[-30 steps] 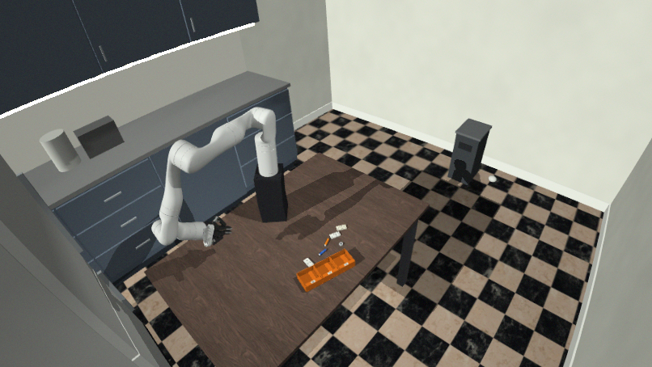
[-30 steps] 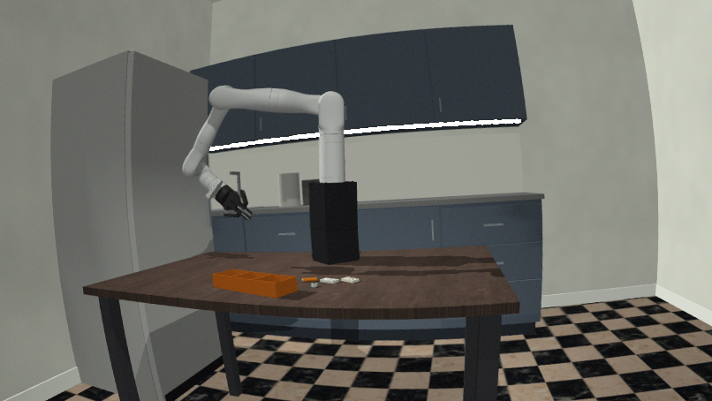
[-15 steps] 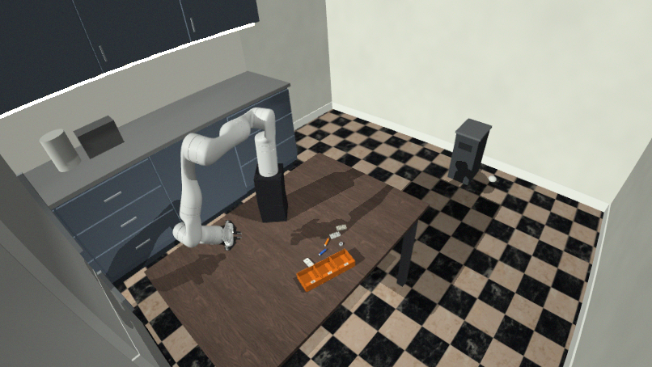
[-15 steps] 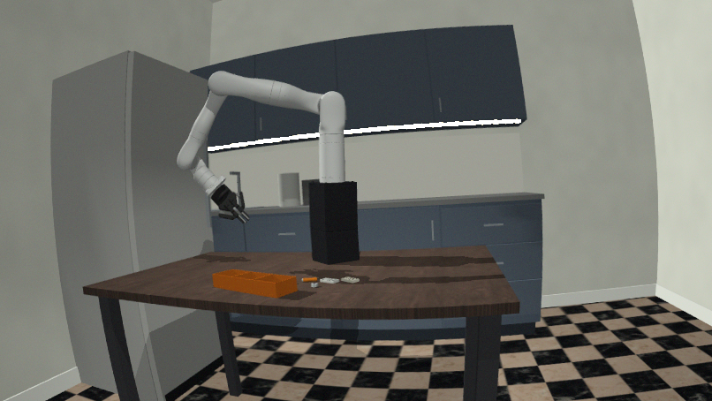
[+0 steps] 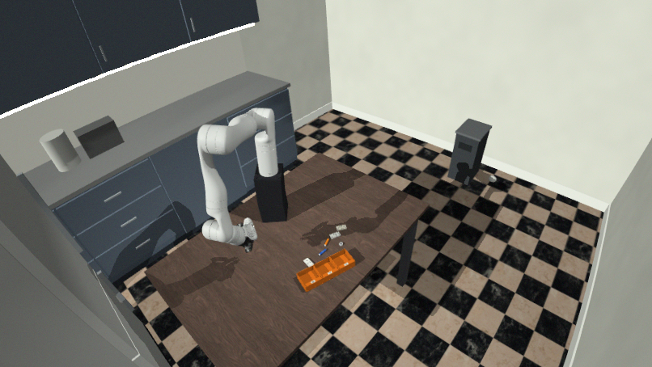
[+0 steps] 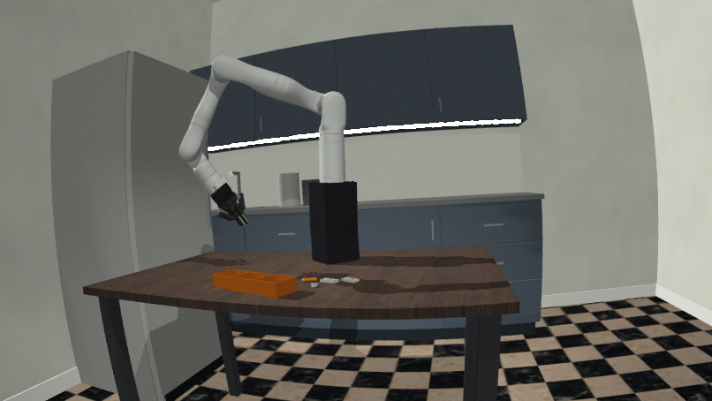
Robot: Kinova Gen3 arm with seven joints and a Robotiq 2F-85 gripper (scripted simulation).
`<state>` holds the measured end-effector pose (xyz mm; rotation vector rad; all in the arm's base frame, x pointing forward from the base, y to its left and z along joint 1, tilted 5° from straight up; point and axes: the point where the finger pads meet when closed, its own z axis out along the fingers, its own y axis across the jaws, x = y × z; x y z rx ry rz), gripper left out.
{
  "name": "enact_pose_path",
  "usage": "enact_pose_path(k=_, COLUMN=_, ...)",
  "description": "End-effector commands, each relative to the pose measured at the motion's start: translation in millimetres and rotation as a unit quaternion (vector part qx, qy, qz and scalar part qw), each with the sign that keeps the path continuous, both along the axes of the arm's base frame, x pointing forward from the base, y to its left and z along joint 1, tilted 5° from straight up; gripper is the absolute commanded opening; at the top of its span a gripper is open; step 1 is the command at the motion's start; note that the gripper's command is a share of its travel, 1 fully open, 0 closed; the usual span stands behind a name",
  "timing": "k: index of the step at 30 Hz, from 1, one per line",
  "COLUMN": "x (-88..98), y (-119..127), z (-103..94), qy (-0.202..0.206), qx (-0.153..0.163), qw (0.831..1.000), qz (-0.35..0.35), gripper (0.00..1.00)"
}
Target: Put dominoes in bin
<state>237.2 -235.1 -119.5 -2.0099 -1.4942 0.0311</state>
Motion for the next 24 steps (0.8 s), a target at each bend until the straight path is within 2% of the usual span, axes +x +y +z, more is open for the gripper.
enact_pose_path(k=1, x=14.2, y=11, z=6.7, qy=-0.017, qx=-0.006, qw=0.999, qz=0.04, gripper=0.09)
enact_pose_path(k=3, x=26.0, y=23, z=7.5, qy=-0.038, qx=-0.01, qw=0.996, qz=0.085, gripper=0.09)
enact_pose_path(k=5, x=26.1, y=23, z=7.5, qy=-0.043, qx=-0.011, qw=0.994, qz=0.098, gripper=0.09)
enact_pose_path(k=9, x=43.3, y=43, z=9.5, qy=-0.08, qx=-0.014, qw=0.98, qz=0.18, gripper=0.09)
enact_pose_path(k=12, x=43.3, y=43, z=9.5, qy=-0.08, qx=-0.014, qw=0.98, qz=0.18, gripper=0.09)
enact_pose_path(k=15, x=58.4, y=62, z=12.2, qy=-0.109, qx=-0.015, qw=0.963, qz=0.247, gripper=0.09)
enact_pose_path(k=17, x=59.8, y=64, z=12.4, qy=-0.115, qx=-0.015, qw=0.958, qz=0.263, gripper=0.09)
enact_pose_path(k=21, x=75.1, y=88, z=16.3, qy=-0.15, qx=-0.014, qw=0.927, qz=0.345, gripper=0.09)
enact_pose_path(k=22, x=75.1, y=88, z=16.3, qy=-0.15, qx=-0.014, qw=0.927, qz=0.345, gripper=0.09)
enact_pose_path(k=24, x=82.9, y=102, z=19.1, qy=-0.168, qx=-0.013, qw=0.907, qz=0.387, gripper=0.09)
